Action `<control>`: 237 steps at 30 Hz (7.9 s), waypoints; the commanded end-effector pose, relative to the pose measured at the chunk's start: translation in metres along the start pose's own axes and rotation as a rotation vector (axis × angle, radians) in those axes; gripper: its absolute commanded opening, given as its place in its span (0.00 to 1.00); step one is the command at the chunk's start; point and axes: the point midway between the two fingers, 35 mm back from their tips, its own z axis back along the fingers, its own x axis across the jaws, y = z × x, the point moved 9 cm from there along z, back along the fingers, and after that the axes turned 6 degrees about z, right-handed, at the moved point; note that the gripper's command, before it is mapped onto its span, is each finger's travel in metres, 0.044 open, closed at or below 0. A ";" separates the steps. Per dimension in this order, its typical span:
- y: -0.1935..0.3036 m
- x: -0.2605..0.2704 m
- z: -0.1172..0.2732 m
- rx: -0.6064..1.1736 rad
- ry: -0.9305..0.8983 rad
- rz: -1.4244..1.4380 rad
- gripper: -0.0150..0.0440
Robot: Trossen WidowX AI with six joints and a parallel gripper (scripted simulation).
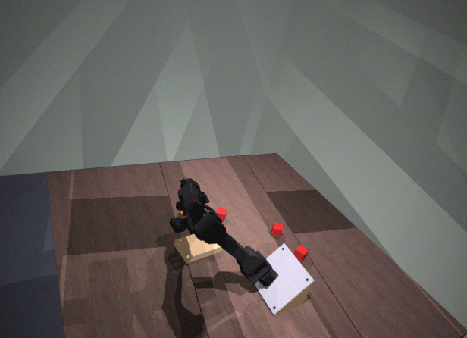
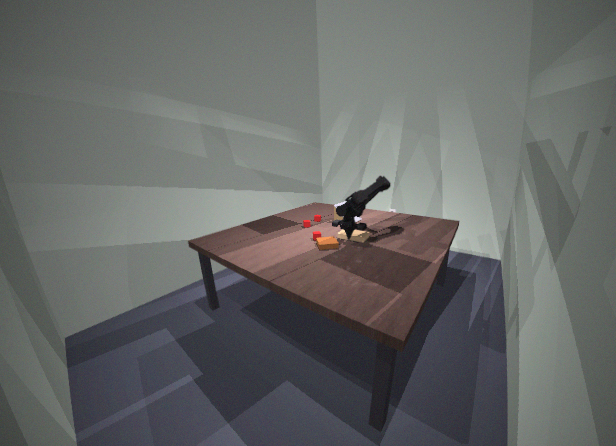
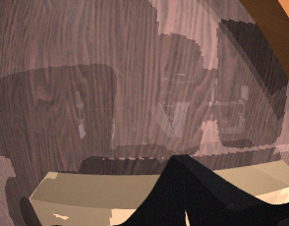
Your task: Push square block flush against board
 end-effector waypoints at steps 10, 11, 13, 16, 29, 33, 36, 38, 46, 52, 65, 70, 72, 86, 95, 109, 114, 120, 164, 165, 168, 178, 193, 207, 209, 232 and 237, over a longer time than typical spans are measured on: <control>0.002 0.001 -0.002 0.012 -0.005 -0.002 0.25; 0.002 0.001 -0.002 0.012 -0.005 -0.002 0.25; 0.002 0.001 -0.002 0.012 -0.005 -0.002 0.25; 0.002 0.001 -0.002 0.012 -0.005 -0.002 0.25; -0.016 -0.001 -0.002 0.011 -0.005 -0.001 0.25; -0.023 -0.002 -0.002 0.011 -0.005 -0.001 0.25; -0.028 -0.002 -0.002 0.010 -0.005 -0.001 0.25; -0.031 -0.003 -0.002 0.010 -0.005 -0.001 0.25; -0.044 -0.005 -0.002 0.010 -0.005 0.000 0.25; -0.042 -0.004 0.043 0.010 -0.002 0.001 0.25; 0.037 -0.030 0.067 0.017 0.016 -0.005 0.25; 0.101 -0.040 0.064 0.022 0.011 -0.006 0.25; 0.126 -0.042 0.059 0.022 0.005 -0.006 0.25; 0.146 -0.041 -0.001 0.019 -0.006 -0.003 0.25; 0.142 -0.042 0.000 0.019 -0.006 -0.003 0.25; 0.130 -0.043 0.001 0.018 -0.005 -0.002 0.25; 0.126 -0.043 0.001 0.018 -0.004 -0.002 0.25; 0.121 -0.044 0.001 0.018 -0.004 -0.002 0.25; 0.082 -0.045 0.002 0.017 -0.002 0.000 0.25; 0.081 -0.045 0.002 0.016 -0.002 0.000 0.25; 0.079 -0.045 0.002 0.016 -0.002 0.000 0.25; 0.070 -0.044 0.002 0.016 -0.002 0.000 0.25; 0.056 -0.043 0.002 0.015 -0.002 0.001 0.25; 0.044 -0.041 0.002 0.015 -0.001 0.001 0.25; 0.042 -0.041 0.002 0.015 -0.001 0.002 0.25; 0.058 -0.038 0.001 0.015 -0.002 0.001 0.25; 0.066 -0.038 0.000 0.016 -0.003 0.000 0.25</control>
